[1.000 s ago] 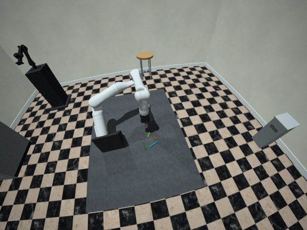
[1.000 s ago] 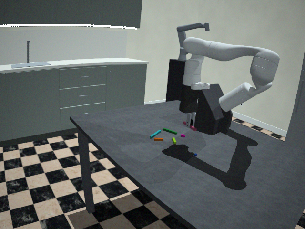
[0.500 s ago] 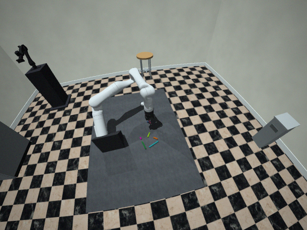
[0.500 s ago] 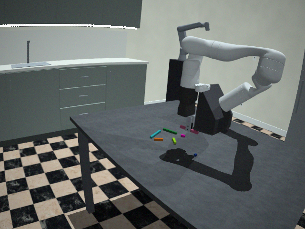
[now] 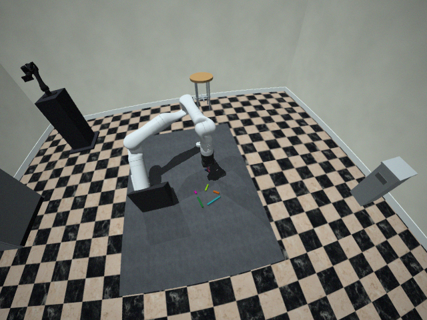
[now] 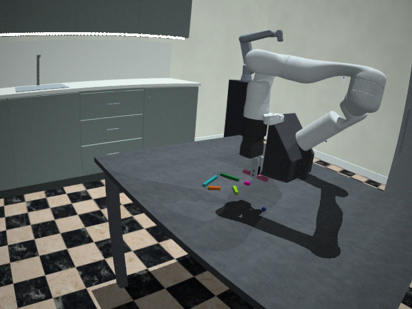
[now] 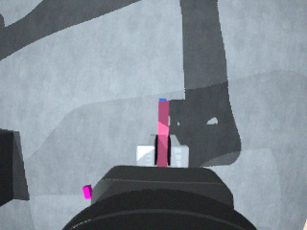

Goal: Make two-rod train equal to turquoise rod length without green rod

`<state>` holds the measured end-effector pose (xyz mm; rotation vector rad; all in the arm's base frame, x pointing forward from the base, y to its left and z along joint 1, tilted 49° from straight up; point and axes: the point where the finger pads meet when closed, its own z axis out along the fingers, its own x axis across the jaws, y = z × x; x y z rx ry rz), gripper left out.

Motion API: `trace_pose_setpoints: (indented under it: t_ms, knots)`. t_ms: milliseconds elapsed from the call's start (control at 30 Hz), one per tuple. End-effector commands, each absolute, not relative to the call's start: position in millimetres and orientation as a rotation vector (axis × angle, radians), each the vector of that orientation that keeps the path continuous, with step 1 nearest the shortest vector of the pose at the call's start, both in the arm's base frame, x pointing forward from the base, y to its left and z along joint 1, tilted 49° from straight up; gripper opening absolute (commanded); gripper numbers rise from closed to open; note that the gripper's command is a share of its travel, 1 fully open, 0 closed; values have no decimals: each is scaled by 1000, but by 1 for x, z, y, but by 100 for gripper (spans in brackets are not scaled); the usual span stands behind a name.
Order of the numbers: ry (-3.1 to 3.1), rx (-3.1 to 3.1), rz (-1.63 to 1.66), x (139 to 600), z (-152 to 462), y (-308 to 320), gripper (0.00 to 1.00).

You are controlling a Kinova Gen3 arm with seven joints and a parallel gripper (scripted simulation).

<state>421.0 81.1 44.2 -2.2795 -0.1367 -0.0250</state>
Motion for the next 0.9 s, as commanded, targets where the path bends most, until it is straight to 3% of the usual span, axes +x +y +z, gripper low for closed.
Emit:
trace_pose_setpoints:
  t_ms: [0,867]
  knots:
    - [-137,-2280,-24,421,42,84,24]
    - [-137,-2280,-24,418,-11,143,24]
